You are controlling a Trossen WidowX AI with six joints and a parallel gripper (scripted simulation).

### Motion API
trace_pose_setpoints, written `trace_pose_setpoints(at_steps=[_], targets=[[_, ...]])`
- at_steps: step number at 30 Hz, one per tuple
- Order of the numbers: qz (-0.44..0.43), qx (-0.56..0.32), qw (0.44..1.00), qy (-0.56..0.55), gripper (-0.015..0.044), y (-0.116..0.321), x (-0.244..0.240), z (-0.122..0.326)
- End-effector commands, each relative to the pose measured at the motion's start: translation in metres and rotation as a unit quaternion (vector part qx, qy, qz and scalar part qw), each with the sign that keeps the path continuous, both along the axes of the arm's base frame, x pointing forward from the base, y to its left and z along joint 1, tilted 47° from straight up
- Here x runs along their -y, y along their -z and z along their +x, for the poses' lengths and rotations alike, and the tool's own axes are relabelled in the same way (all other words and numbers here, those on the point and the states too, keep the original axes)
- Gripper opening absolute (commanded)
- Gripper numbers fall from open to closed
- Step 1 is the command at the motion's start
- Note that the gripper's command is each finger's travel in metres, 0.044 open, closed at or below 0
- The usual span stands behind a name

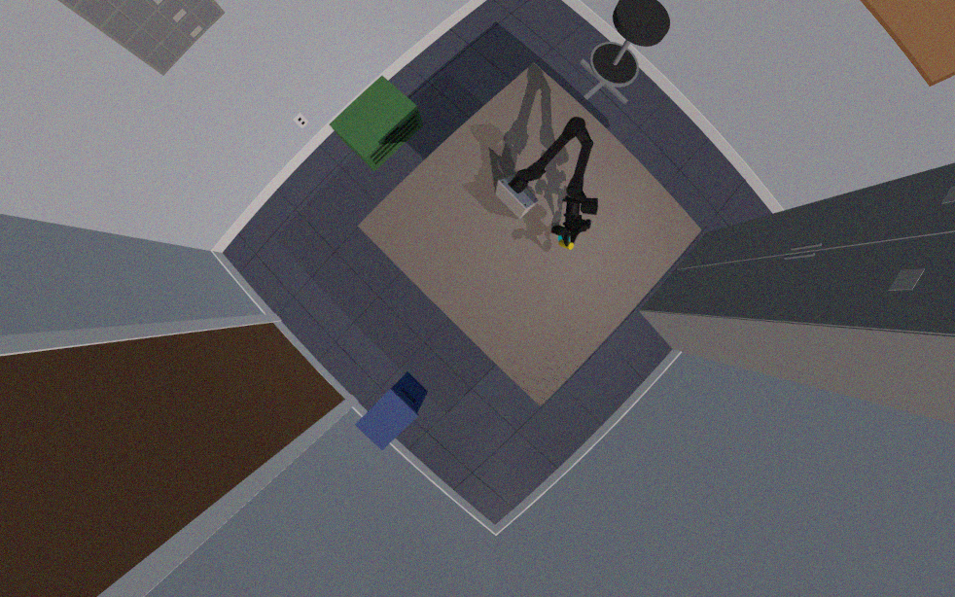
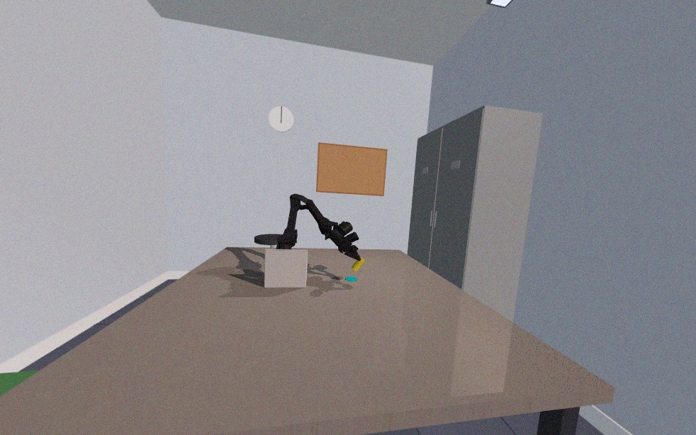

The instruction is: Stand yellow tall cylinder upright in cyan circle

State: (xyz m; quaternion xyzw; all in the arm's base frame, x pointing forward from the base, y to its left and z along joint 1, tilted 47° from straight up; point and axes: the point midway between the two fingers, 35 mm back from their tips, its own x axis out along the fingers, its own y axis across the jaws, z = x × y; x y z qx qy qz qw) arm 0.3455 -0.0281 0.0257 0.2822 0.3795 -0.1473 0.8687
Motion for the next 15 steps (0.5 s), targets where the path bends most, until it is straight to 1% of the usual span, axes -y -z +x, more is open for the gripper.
trace_pose_setpoints(at_steps=[1, 15], targets=[[-0.003, 0.011, 1.000, 0.009, 0.0105, -0.0017, 0.0003, -0.0016], [-0.005, 0.054, 0.998, 0.036, 0.0105, -0.0090, -0.0009, -0.0050]])
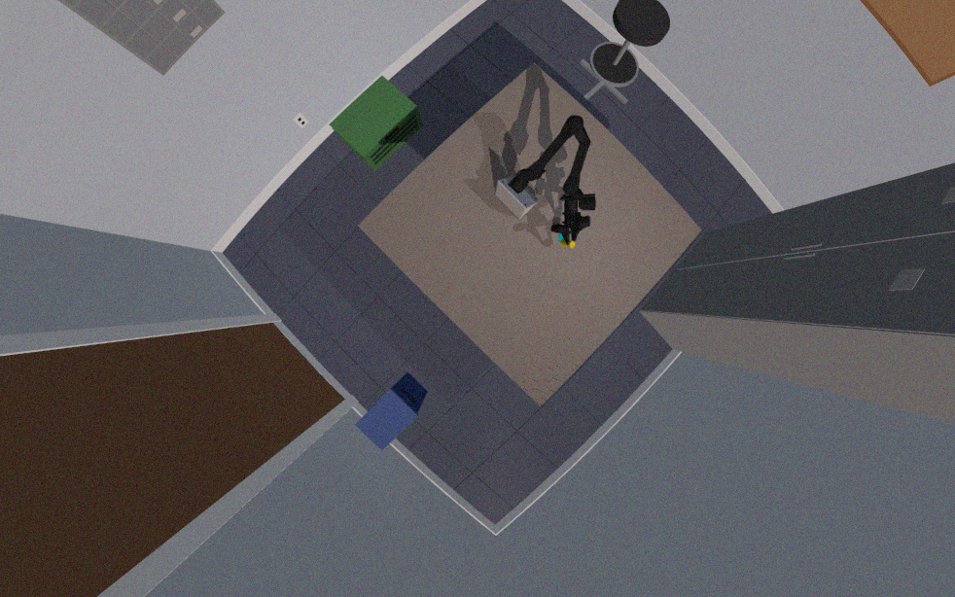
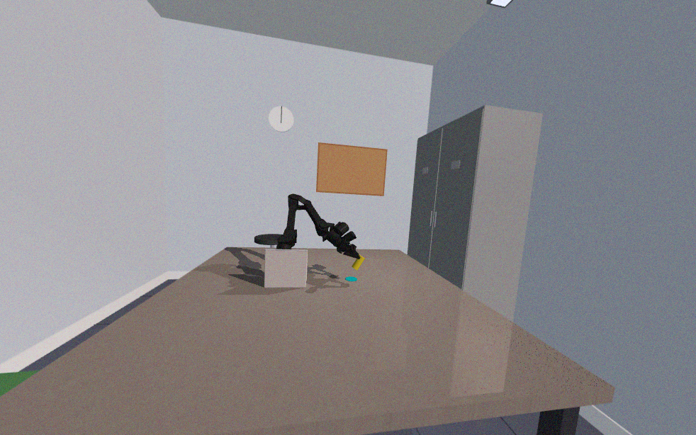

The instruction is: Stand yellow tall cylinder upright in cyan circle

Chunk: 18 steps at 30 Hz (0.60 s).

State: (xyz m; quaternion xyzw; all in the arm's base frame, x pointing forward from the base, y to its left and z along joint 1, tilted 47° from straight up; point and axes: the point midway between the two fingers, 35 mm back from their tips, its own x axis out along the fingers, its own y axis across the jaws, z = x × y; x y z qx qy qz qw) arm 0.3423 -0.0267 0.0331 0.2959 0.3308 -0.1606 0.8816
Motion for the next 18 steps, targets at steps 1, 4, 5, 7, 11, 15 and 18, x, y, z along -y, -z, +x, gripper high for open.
trace_pose_setpoints(at_steps=[1, 4, 5, 7, 11, 15, 18], targets=[[-0.001, 0.011, 1.000, 0.010, 0.0105, -0.002, 0.000, -0.002], [-0.001, 0.021, 1.000, 0.015, 0.0105, -0.004, 0.000, -0.003], [-0.001, 0.024, 1.000, 0.017, 0.0105, -0.004, 0.000, -0.003], [-0.001, 0.030, 0.999, 0.021, 0.0105, -0.006, 0.000, -0.004], [0.000, 0.043, 0.999, 0.029, 0.0105, -0.008, 0.000, -0.006], [0.001, 0.056, 0.998, 0.036, 0.0105, -0.011, -0.001, -0.007], [0.002, 0.066, 0.997, 0.042, 0.0105, -0.013, -0.001, -0.008]])
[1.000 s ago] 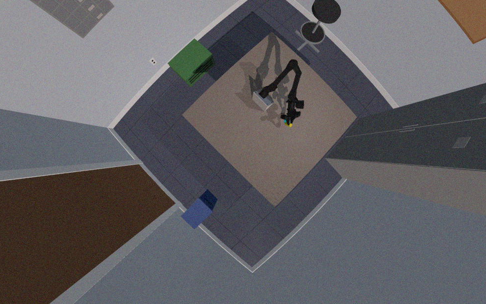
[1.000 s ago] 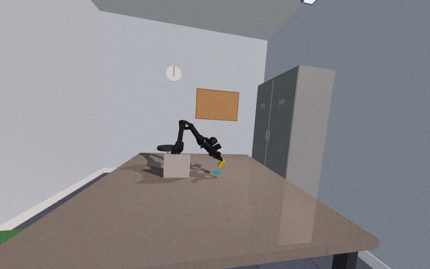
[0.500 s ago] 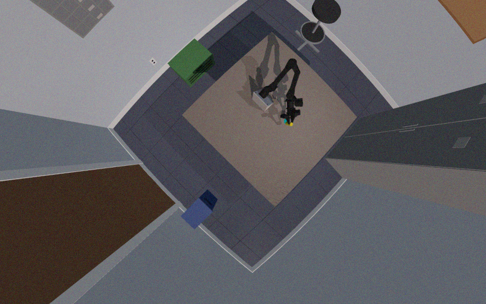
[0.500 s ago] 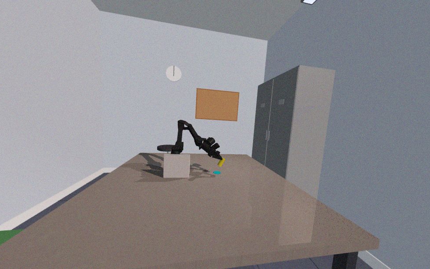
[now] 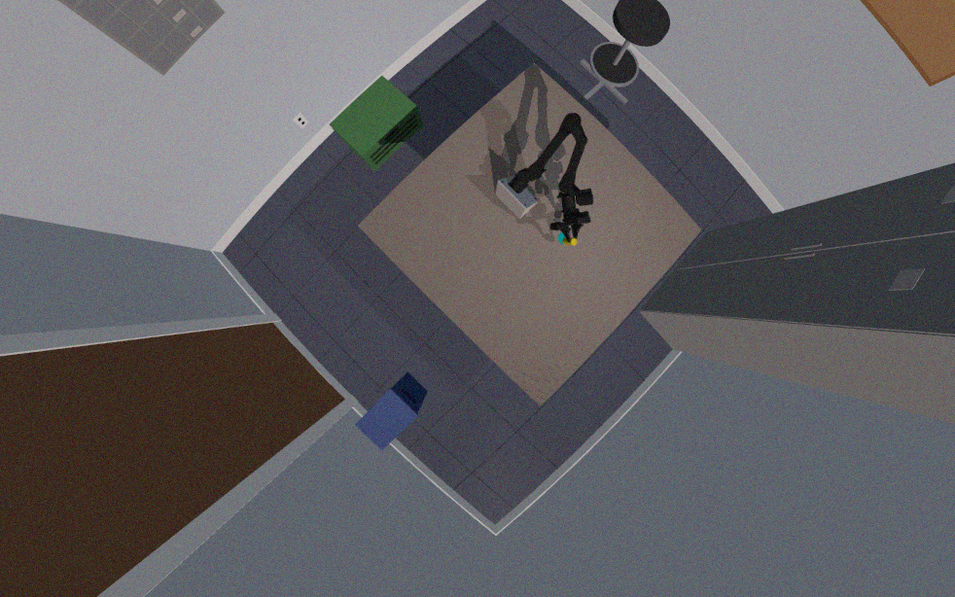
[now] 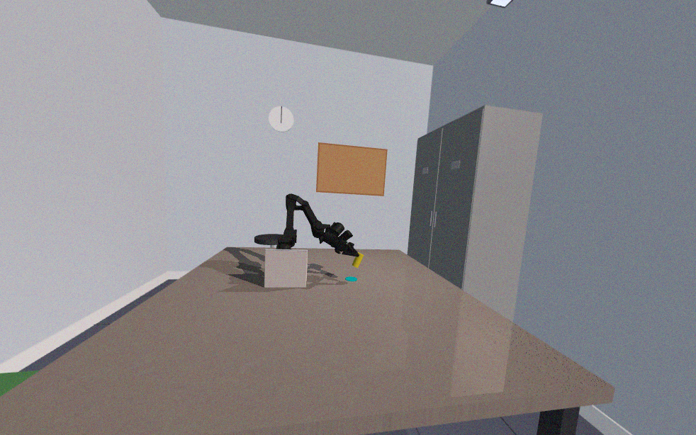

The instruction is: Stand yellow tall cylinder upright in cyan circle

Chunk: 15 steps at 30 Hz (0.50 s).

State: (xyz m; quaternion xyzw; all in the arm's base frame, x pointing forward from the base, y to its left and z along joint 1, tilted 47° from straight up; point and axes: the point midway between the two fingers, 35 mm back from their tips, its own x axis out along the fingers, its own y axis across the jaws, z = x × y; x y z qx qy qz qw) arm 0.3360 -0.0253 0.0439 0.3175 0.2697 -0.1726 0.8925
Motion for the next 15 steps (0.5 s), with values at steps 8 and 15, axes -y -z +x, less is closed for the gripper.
trace_pose_setpoints(at_steps=[8, 15], targets=[[0.004, 0.035, 0.999, 0.022, 0.0105, -0.0071, 0.0001, -0.0060], [0.009, 0.059, 0.998, 0.035, 0.0105, -0.0121, -0.0002, -0.0099]])
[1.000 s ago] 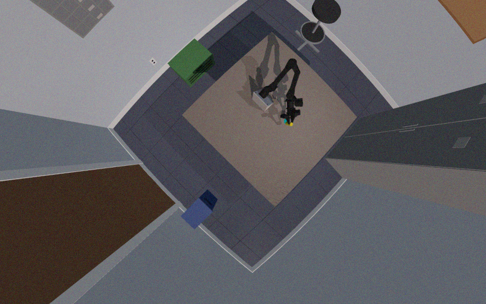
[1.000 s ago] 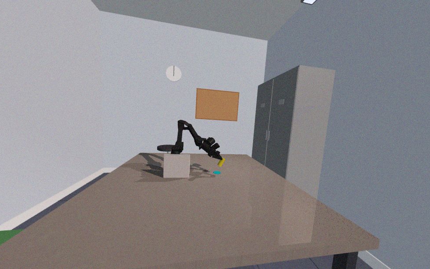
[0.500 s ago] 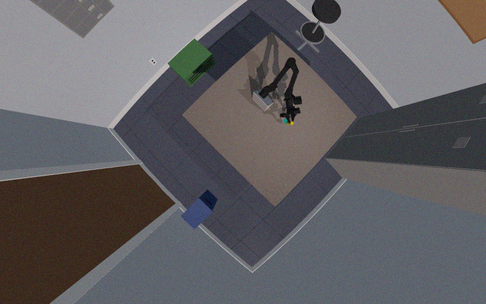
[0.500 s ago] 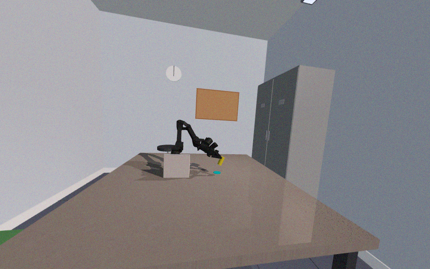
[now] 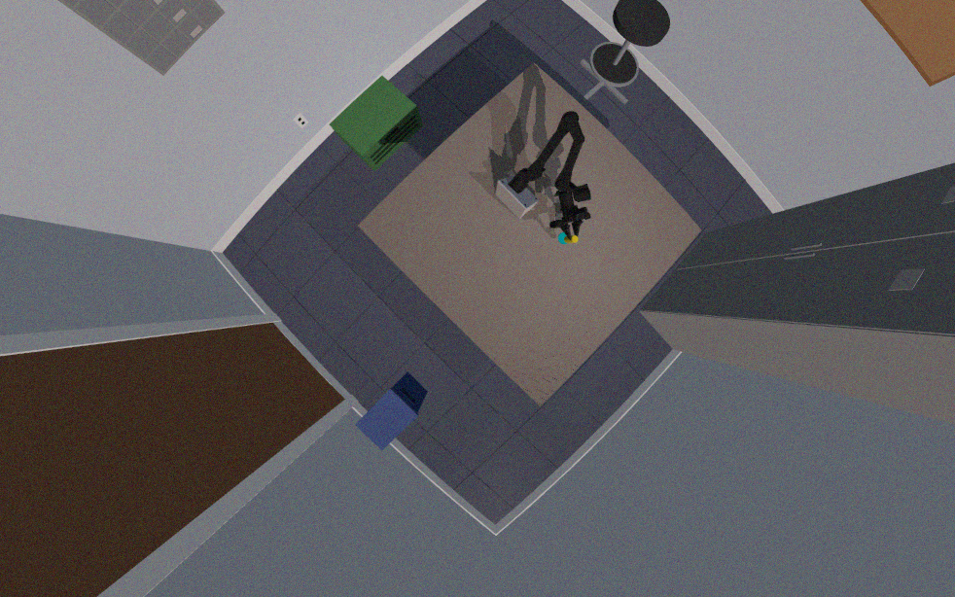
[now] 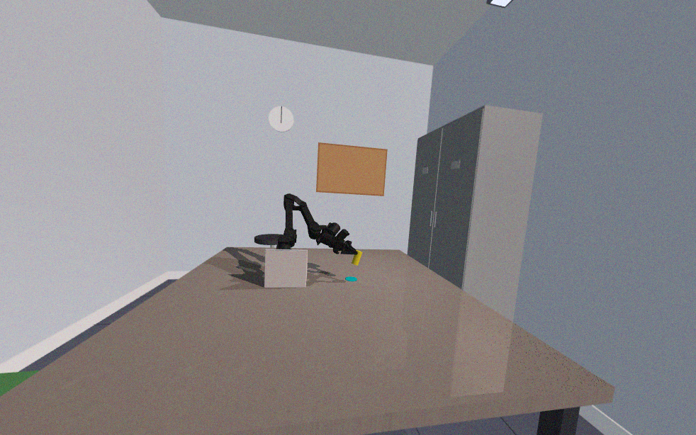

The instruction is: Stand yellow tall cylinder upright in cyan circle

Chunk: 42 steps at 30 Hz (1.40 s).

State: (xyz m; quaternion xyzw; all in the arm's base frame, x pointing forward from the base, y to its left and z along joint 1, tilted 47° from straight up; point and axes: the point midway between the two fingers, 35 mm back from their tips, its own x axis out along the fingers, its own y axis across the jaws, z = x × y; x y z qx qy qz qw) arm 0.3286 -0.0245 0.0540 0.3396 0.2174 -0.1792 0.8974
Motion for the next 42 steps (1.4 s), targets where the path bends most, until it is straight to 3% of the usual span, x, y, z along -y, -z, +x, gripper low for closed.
trace_pose_setpoints(at_steps=[1, 42], targets=[[0.002, 0.013, 1.000, 0.009, 0.0105, -0.003, 0.001, -0.003], [0.037, 0.122, 0.990, 0.063, 0.0105, -0.026, 0.001, -0.027]])
